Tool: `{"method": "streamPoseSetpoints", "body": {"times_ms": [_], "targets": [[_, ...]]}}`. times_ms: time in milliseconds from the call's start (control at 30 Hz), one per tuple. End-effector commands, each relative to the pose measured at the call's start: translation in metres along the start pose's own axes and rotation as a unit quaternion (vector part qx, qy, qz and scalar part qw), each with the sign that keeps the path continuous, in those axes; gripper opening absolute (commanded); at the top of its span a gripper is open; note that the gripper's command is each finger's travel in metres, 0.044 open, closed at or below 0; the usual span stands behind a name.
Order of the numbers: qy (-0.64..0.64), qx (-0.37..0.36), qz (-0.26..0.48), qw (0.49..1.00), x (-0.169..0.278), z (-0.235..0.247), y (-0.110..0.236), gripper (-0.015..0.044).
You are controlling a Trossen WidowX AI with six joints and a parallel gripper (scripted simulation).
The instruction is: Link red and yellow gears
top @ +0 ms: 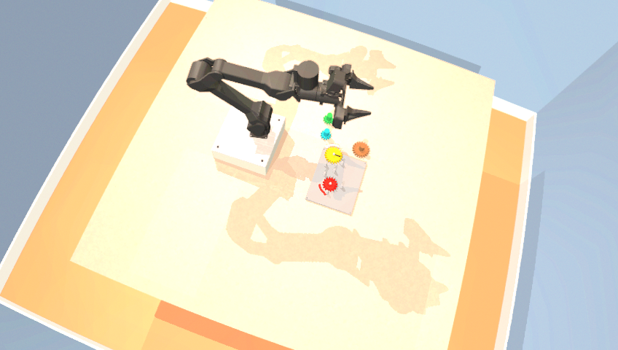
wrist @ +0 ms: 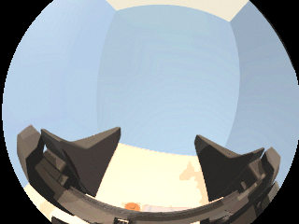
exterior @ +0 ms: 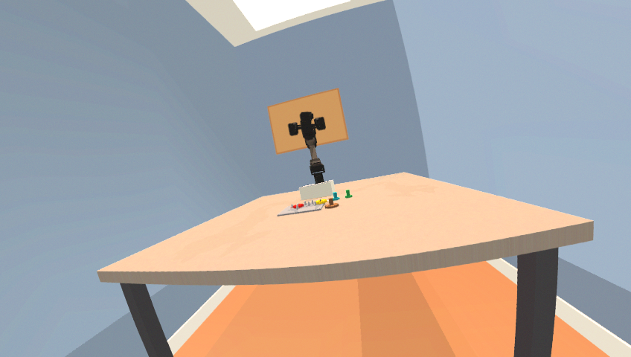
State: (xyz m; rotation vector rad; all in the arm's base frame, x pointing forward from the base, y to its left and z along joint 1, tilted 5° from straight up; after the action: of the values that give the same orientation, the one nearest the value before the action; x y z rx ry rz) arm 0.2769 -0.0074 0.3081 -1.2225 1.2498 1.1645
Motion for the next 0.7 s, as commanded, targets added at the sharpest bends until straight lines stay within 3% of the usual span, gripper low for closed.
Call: {"method": "streamPoseSetpoints", "body": {"times_ms": [0,300,667], "targets": [[-0.004,-0.001,0.005,1.000,0.001,0.000,-0.002,0.0426],[-0.170,0.019,0.260,0.950,0.073,0.017,-0.067,0.0440],[-0.308,0.179,0.540,0.762,0.191,0.042,-0.102,0.0440]]}}
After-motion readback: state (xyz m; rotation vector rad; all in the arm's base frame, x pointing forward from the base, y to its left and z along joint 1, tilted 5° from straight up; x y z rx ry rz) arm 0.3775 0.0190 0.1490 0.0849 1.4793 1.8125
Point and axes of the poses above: the point midway between the two fingers, 35 mm back from their tips, its own y axis back along the fingers, its own z axis across the jaws, x = y × z, the point moved 4 cm from there along y, back along the fingers, and after that the axes turned 1 degree about y, right-handed, at the moved point
